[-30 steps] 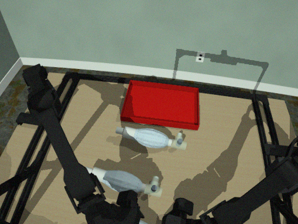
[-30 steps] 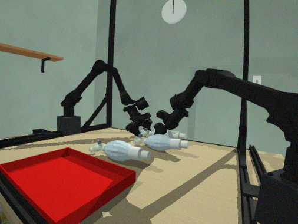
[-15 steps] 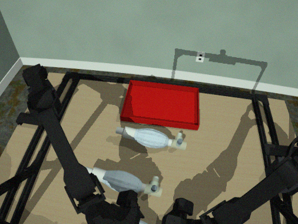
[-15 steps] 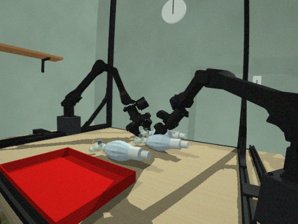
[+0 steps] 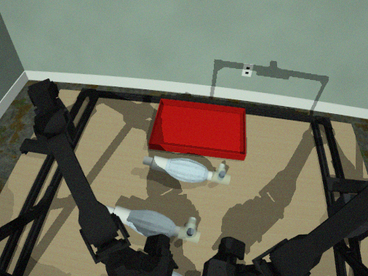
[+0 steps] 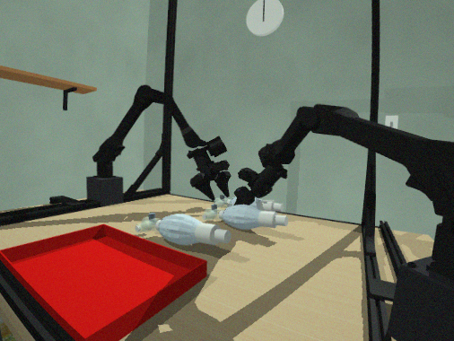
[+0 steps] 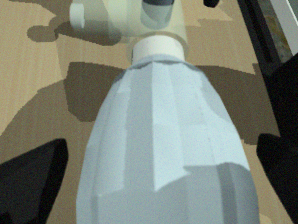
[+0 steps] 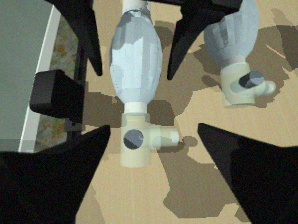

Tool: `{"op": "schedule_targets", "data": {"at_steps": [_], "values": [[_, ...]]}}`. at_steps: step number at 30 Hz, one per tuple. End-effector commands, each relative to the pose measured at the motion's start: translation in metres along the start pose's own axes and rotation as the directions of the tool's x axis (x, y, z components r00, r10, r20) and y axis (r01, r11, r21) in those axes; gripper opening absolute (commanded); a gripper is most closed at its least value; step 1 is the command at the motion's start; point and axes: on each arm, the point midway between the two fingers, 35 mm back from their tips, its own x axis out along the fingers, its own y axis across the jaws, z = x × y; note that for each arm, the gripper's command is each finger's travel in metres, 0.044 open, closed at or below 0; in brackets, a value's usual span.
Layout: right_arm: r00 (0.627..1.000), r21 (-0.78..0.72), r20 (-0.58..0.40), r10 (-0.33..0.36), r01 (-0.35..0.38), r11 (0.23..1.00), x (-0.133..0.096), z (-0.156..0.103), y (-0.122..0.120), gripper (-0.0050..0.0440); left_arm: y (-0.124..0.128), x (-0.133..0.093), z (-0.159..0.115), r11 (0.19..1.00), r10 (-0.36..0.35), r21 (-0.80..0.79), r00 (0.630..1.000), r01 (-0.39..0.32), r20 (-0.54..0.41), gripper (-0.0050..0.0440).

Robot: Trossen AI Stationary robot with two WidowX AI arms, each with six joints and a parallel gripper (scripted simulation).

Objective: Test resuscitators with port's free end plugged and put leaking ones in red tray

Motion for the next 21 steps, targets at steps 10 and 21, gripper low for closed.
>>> {"op": "schedule_targets", "data": {"at_steps": [10,21], "values": [[0.999,0.011,0.032,0.019,-0.019,1.000,-0.036,0.032,0.004,0.0440,0.000,0.000,-0.001,1.000,0.000,0.002,1.000,0.000,-0.002,0.0440],[0.966,0.083,0.226,0.128,-0.149,0.985,-0.147,0.068,-0.024,0.0440,0.000,0.000,0.001,1.000,0.000,0.001,1.000,0.000,0.000,0.0440]]}}
